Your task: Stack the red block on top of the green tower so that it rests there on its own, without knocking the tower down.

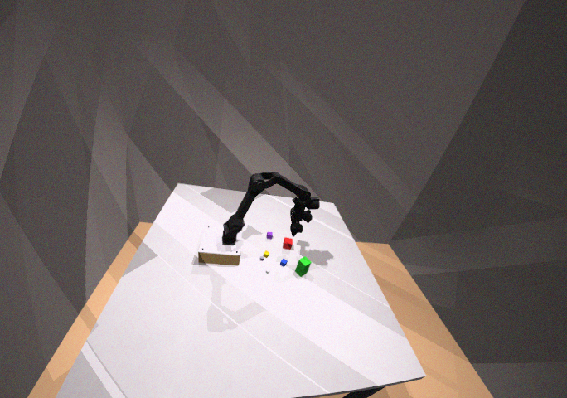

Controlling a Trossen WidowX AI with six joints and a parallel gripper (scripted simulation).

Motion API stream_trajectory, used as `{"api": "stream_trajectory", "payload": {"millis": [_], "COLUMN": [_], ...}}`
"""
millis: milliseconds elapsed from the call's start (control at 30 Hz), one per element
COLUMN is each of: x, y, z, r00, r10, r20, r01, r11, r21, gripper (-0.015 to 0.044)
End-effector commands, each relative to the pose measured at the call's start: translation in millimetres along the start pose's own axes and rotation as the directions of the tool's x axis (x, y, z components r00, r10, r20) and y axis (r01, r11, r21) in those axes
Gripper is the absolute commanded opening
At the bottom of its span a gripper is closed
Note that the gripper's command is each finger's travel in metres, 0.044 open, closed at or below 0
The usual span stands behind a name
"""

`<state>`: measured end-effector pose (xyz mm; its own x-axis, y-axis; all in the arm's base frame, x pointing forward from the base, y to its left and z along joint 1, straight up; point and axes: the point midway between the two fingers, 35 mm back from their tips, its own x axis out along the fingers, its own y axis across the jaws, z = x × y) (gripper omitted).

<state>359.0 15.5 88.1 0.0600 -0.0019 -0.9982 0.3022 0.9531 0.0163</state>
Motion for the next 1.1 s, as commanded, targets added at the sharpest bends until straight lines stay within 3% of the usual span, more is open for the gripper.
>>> {"api": "stream_trajectory", "payload": {"millis": [0, 133, 1067], "x": [31.9, 60.2, 86.7], "y": [0.1, 0.1, 0.4], "z": [-2.9, -6.1, -8.0], "r00": [1.0, 1.0, 1.0], "r10": [-0.006, -0.006, -0.006], "r20": [-0.03, -0.03, -0.03], "r01": [0.006, 0.006, 0.006], "r11": [1.0, 1.0, 1.0], "r21": [0.007, 0.007, 0.007], "gripper": [0.044, 0.044, 0.044]}}
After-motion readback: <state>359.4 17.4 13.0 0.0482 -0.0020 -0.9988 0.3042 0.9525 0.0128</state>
